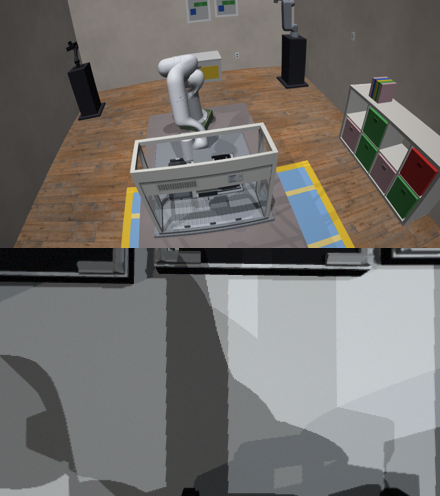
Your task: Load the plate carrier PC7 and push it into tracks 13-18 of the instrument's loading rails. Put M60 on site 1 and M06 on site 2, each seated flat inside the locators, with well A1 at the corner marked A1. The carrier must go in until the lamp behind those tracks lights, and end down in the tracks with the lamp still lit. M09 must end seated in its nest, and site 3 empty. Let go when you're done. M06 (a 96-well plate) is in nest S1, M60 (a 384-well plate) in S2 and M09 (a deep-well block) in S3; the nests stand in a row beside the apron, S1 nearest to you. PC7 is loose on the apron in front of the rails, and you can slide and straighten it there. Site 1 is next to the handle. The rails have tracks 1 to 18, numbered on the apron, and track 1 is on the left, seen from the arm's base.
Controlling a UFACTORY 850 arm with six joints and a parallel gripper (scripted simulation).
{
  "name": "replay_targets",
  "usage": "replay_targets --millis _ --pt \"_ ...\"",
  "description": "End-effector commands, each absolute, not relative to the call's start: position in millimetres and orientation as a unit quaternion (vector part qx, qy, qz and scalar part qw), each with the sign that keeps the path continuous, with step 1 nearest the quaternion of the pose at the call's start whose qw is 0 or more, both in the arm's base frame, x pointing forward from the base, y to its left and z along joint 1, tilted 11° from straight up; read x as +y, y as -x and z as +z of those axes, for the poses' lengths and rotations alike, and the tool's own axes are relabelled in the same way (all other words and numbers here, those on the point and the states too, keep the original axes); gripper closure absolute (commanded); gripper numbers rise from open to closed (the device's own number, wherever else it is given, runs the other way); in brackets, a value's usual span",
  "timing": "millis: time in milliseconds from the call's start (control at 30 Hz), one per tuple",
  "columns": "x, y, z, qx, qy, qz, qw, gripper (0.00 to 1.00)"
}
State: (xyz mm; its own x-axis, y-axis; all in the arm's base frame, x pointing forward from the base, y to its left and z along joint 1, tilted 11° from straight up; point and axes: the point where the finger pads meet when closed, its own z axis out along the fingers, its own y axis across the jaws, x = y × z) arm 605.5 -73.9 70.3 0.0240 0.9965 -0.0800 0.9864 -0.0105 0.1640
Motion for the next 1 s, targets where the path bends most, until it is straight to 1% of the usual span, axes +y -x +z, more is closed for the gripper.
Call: replay_targets --millis 0,967 --pt "-74 -606 71 0.698 -0.71 0.03 0.088 0.0" --pt "-70 -600 110 0.698 -0.71 0.03 0.088 0.0"
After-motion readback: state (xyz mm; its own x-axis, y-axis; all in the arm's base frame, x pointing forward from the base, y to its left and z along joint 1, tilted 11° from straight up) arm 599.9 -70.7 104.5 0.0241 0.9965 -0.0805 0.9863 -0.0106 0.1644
